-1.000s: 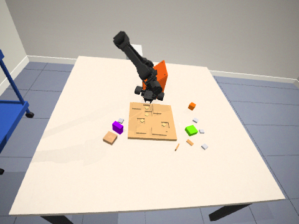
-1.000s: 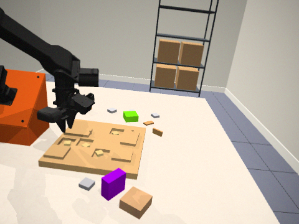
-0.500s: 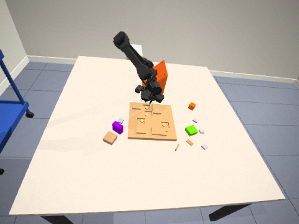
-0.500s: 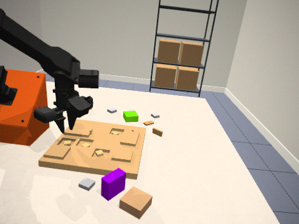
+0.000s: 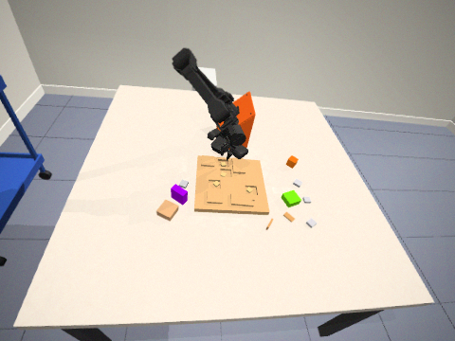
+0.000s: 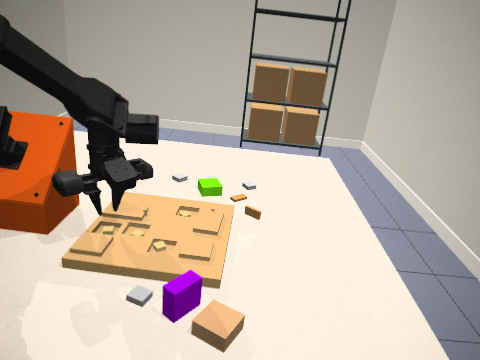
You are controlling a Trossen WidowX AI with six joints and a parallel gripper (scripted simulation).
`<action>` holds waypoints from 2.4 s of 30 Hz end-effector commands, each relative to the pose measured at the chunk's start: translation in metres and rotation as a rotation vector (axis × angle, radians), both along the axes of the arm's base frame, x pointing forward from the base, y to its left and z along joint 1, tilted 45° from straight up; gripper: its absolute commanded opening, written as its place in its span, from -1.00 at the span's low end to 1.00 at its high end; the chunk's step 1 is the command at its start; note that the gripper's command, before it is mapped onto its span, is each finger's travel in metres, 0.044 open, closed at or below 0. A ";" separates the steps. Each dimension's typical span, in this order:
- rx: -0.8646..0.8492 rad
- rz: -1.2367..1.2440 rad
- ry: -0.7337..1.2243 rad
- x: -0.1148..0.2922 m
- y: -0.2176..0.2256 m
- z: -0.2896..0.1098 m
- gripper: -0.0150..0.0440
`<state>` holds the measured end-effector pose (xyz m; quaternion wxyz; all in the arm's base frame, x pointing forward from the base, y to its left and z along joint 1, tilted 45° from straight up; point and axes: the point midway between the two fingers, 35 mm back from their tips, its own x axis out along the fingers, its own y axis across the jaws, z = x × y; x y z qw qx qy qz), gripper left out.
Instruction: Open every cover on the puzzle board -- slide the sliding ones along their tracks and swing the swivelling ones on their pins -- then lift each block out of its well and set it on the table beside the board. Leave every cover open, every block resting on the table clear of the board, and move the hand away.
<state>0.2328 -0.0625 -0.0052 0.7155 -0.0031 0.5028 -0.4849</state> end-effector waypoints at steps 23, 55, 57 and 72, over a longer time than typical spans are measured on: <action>-0.008 0.114 0.109 0.000 -0.003 -0.002 0.00; -0.019 0.445 0.433 0.000 -0.005 -0.004 0.00; -0.020 0.466 0.453 0.000 -0.006 -0.005 0.00; -0.026 0.621 0.605 0.000 -0.007 -0.006 0.00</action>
